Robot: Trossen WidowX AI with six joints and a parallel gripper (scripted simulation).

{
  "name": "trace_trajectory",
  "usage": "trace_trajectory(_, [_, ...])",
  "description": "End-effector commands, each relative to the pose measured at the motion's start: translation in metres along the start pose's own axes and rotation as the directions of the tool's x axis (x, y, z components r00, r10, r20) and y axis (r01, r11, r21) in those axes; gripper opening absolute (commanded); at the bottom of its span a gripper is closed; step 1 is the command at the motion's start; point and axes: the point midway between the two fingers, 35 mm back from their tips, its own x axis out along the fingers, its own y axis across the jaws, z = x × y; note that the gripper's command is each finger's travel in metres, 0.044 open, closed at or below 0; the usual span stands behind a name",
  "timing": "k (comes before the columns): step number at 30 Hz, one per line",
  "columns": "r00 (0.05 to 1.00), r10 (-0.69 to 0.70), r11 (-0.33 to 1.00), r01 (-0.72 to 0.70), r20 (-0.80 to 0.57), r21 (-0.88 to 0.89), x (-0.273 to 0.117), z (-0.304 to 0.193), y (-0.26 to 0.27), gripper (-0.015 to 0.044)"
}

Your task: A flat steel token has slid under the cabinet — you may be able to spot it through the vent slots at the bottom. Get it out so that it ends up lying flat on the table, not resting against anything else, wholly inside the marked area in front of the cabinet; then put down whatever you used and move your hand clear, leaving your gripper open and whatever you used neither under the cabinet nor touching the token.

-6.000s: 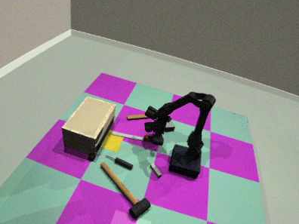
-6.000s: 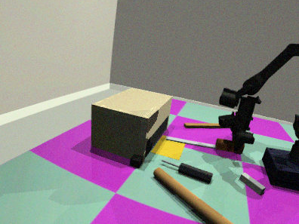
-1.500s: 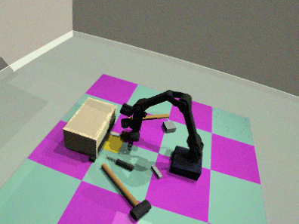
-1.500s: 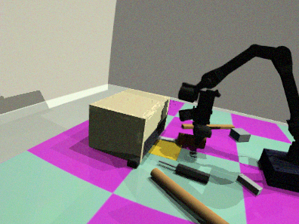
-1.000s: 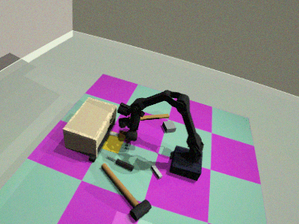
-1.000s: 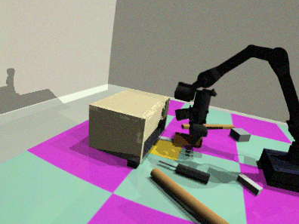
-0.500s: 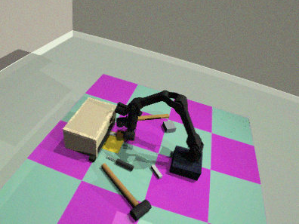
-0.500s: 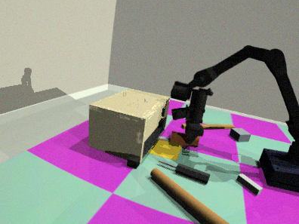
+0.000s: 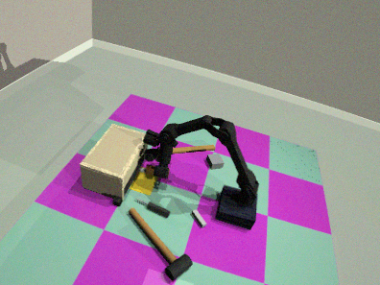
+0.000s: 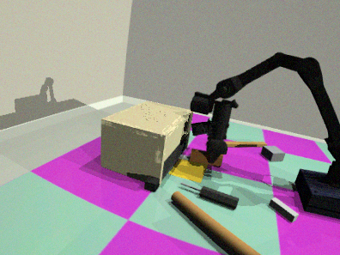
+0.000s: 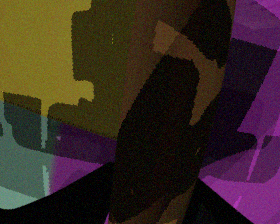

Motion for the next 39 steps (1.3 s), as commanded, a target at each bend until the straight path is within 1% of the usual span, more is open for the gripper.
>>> trace_trajectory(1, [1.0,-0.003,1.0,0.003,0.002,0.006,0.0,0.005,0.0,0.0])
trace_trajectory(39, [1.0,0.001,1.0,-0.001,0.002,0.006,0.001,0.006,0.038,0.0])
